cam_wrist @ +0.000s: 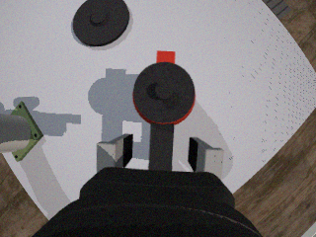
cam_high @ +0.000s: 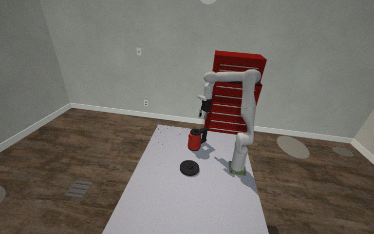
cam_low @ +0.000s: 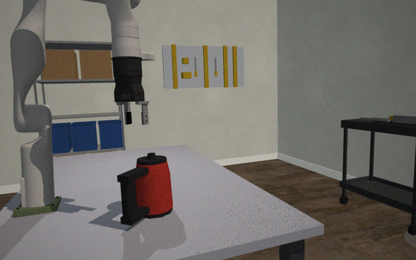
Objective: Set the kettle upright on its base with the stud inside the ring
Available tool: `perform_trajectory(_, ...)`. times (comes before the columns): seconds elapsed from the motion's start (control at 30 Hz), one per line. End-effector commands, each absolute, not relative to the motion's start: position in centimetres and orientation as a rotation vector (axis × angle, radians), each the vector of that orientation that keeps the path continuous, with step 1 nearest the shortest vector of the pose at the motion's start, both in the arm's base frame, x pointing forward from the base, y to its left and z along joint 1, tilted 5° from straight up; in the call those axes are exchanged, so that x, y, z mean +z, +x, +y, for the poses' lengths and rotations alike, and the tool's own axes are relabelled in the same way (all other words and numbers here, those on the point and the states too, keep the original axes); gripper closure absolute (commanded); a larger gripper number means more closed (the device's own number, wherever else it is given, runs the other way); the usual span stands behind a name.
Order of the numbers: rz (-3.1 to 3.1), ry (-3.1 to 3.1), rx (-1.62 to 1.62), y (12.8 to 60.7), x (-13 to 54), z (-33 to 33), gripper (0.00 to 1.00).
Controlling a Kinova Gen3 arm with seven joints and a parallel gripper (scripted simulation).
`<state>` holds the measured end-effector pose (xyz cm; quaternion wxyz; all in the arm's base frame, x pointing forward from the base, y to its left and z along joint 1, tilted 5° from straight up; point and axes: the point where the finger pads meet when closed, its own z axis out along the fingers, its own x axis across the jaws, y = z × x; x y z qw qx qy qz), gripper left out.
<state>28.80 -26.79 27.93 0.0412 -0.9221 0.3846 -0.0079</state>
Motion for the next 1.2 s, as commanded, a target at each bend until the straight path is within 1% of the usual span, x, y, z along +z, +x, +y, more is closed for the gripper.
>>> perform_trajectory(0.0, 1.178, -2.824, -0.026, 28.8, 28.0, -26.8, 0.0)
perform_trajectory(0.73, 1.178, -2.824, -0.026, 28.8, 27.7, -26.8, 0.0)
perform_trajectory(1.17, 1.178, -2.824, -0.026, 29.0, 24.0, -26.5, 0.0)
